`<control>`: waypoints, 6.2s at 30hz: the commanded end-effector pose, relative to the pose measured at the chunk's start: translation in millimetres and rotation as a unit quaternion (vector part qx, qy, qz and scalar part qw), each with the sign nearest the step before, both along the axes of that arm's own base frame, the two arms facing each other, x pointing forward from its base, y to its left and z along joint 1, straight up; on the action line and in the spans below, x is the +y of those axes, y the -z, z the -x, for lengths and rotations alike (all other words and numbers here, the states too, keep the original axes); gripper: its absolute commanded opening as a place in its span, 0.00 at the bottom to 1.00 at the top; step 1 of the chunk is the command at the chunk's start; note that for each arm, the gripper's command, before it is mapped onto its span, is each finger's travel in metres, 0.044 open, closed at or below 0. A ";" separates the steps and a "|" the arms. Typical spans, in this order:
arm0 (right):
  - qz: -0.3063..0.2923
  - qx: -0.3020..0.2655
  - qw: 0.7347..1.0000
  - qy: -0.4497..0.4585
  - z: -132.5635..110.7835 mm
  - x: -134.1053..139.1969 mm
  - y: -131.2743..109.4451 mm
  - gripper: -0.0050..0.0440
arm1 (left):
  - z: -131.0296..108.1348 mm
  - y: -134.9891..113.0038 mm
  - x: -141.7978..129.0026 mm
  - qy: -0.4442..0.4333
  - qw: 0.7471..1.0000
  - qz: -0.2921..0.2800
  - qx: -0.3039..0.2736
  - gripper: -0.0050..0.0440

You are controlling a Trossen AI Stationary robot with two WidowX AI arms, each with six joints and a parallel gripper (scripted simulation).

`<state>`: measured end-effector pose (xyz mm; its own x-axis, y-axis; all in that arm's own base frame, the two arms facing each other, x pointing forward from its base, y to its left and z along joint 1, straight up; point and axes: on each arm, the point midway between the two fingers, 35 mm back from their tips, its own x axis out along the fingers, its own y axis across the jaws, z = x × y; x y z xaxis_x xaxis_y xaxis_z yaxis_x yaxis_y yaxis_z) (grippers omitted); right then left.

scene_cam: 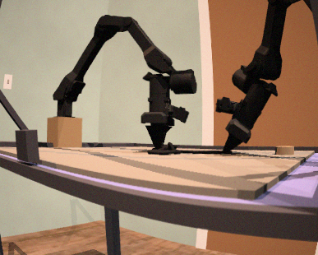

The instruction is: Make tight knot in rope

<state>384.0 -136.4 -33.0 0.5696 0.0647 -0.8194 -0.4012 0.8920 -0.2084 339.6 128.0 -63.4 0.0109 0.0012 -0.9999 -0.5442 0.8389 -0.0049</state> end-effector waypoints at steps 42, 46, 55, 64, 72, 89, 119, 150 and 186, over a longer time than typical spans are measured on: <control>0.004 -0.011 1.000 -0.001 -4.2 -1.8 -7.8 0.16 | -2.9 3.4 1.7 0.002 1.000 -0.004 -0.006 0.13; 0.004 -0.011 1.000 -0.001 -4.2 -1.8 -7.8 0.16 | -2.9 3.4 1.7 0.002 1.000 -0.004 -0.006 0.13; 0.004 -0.011 1.000 -0.001 -4.2 -1.8 -7.8 0.16 | -2.9 3.4 1.7 0.002 1.000 -0.004 -0.006 0.13; 0.004 -0.011 1.000 -0.001 -4.2 -1.8 -7.8 0.16 | -2.7 -13.4 1.7 0.002 1.000 -0.004 -0.006 0.13; 0.004 -0.011 1.000 -0.001 -4.2 -1.8 -7.8 0.16 | -2.5 -29.4 1.6 0.002 1.000 -0.004 -0.006 0.13; 0.004 -0.011 1.000 -0.001 -4.2 -1.8 -7.8 0.16 | -2.3 -36.8 1.5 0.002 1.000 -0.004 -0.006 0.13; 0.004 -0.011 1.000 -0.001 -4.2 -1.8 -7.8 0.16 | 26.6 -41.6 22.4 0.002 1.000 -0.005 -0.005 0.13; 0.004 -0.011 1.000 -0.001 -4.2 -1.8 -7.8 0.16 | 86.7 -52.1 66.1 0.002 1.000 -0.006 -0.003 0.13; 0.004 -0.011 1.000 -0.001 -4.2 -1.8 -7.8 0.16 | 156.1 -64.9 116.8 0.002 1.000 -0.008 -0.001 0.13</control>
<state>384.1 -136.4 -33.0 0.5697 0.0647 -0.8193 -0.4012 0.8919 -0.2085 186.4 236.6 -8.5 -0.0051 -0.0086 -1.0000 -0.5427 0.8399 -0.0044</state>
